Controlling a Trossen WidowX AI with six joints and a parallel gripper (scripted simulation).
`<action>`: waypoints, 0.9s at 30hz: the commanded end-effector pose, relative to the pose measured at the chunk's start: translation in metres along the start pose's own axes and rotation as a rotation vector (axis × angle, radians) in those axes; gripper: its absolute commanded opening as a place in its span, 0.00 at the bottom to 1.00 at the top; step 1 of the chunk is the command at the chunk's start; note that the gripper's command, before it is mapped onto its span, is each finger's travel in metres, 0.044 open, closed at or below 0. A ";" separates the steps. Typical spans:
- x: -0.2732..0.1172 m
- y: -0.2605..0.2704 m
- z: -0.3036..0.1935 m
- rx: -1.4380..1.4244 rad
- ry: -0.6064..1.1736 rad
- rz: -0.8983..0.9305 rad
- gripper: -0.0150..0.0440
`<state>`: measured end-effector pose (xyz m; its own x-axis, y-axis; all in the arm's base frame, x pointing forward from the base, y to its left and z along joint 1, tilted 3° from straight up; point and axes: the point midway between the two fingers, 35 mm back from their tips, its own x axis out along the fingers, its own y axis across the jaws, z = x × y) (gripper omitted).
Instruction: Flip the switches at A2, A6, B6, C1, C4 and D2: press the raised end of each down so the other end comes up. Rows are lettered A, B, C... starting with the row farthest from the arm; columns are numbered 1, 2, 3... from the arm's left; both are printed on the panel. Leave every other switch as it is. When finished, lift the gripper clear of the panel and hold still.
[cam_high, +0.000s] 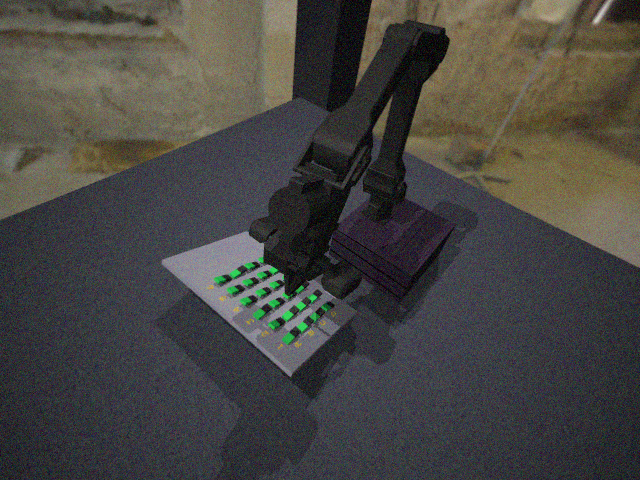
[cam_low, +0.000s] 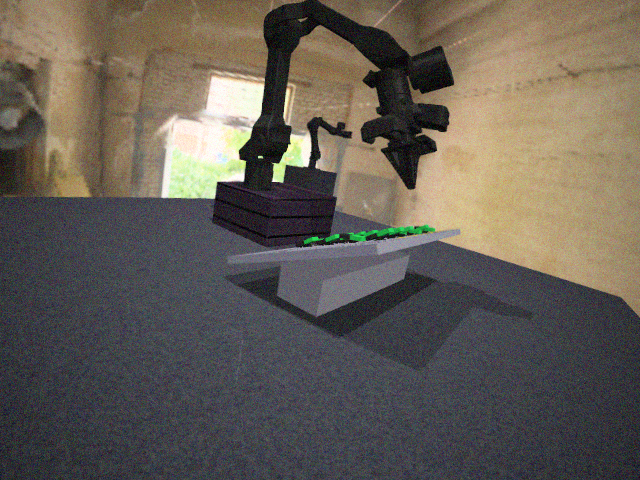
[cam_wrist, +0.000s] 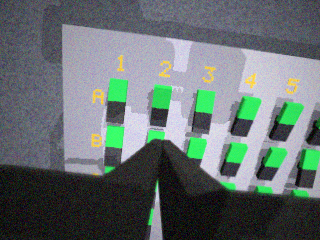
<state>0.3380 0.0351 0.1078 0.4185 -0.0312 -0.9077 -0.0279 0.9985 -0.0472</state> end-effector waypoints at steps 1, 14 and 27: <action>0.000 -0.018 0.001 -0.001 0.023 -0.006 0.25; -0.003 -0.139 0.014 -0.005 0.018 -0.018 0.25; 0.041 -0.140 0.014 -0.005 0.043 -0.018 0.25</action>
<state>0.3677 -0.1041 0.0877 0.3730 -0.0457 -0.9267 -0.0245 0.9980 -0.0591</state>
